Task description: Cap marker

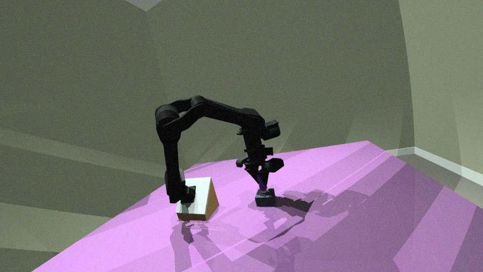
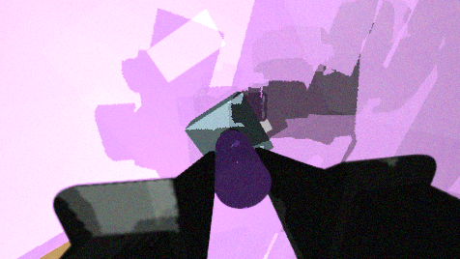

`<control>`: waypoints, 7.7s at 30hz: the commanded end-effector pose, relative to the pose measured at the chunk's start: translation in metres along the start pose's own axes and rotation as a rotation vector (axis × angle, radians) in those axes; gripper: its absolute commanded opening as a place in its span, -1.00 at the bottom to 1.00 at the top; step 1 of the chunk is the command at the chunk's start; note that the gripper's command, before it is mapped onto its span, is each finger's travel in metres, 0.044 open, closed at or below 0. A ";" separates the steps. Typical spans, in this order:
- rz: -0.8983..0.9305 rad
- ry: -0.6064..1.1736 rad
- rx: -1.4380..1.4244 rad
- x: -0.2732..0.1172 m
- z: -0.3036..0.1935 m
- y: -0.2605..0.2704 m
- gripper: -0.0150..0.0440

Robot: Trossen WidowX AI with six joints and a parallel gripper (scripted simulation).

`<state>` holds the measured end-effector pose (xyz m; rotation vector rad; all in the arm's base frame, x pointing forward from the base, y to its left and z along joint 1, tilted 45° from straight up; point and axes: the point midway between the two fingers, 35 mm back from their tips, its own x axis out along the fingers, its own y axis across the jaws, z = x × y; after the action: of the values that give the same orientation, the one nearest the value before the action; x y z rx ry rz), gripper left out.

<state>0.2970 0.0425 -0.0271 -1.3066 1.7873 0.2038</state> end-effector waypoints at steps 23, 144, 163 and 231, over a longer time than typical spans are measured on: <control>-0.003 0.003 -0.005 0.001 0.000 0.000 -0.49; 0.001 -0.002 -0.001 -0.022 0.002 -0.001 1.00; -0.001 0.001 0.919 -0.066 0.000 0.001 0.02; 0.004 -0.005 1.061 -0.118 0.002 0.001 -0.31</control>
<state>0.3041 0.1257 0.0573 -0.5196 1.4920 -0.6493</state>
